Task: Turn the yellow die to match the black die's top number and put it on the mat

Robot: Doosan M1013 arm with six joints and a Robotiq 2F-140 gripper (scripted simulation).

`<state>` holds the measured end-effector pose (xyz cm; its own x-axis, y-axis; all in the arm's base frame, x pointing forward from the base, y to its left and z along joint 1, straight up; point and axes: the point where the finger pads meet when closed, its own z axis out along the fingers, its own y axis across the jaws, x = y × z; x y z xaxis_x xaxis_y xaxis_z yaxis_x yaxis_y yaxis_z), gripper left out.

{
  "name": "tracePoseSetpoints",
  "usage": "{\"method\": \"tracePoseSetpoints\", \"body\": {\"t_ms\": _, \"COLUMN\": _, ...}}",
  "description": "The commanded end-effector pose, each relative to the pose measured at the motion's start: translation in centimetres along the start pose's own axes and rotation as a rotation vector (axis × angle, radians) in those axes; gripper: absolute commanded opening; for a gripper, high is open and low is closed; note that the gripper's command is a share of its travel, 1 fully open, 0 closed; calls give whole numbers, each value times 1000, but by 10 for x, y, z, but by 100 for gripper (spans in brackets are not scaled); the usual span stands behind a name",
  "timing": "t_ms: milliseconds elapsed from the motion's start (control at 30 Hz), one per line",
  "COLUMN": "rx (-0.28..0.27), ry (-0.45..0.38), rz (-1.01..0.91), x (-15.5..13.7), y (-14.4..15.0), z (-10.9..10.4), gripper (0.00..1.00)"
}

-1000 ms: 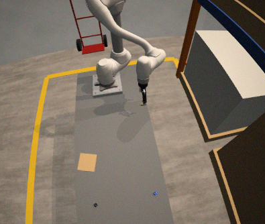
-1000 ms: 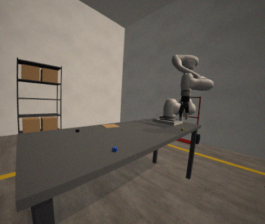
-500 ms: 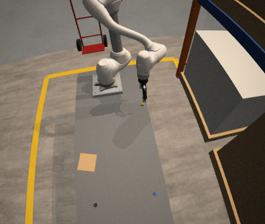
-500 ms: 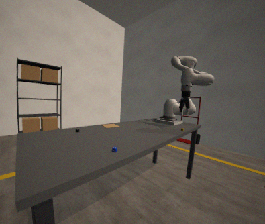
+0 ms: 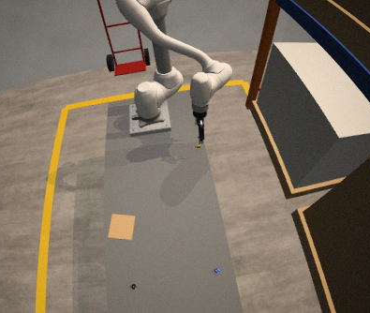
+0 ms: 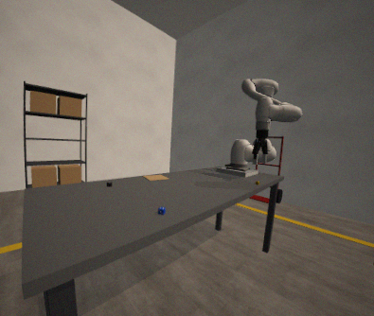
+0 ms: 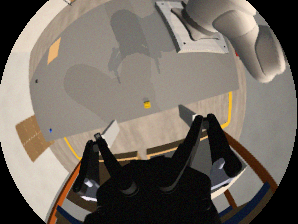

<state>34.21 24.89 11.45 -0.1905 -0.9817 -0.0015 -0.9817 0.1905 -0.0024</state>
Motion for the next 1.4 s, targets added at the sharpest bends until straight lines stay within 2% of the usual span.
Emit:
{"method": "tracePoseSetpoints", "body": {"t_ms": 0, "rx": 0, "ry": 0, "rz": 0, "x": 0, "y": 0, "z": 0, "gripper": 100}}
{"method": "tracePoseSetpoints", "body": {"t_ms": 267, "rx": 0, "ry": 0, "rz": 0, "x": 0, "y": 0, "z": 0, "gripper": 100}}
{"method": "tracePoseSetpoints", "body": {"t_ms": 467, "rx": 0, "ry": 0, "rz": 0, "x": 1, "y": 1, "z": 34, "gripper": 100}}
{"method": "tracePoseSetpoints", "body": {"t_ms": 533, "rx": 0, "ry": 0, "rz": 0, "x": 1, "y": 1, "z": 37, "gripper": 100}}
{"method": "tracePoseSetpoints", "body": {"t_ms": 567, "rx": 0, "ry": 0, "rz": 0, "x": 1, "y": 1, "z": 37, "gripper": 29}}
{"method": "tracePoseSetpoints", "body": {"t_ms": 1367, "rx": 0, "ry": 0, "rz": 0, "x": 1, "y": 1, "z": 37, "gripper": 29}}
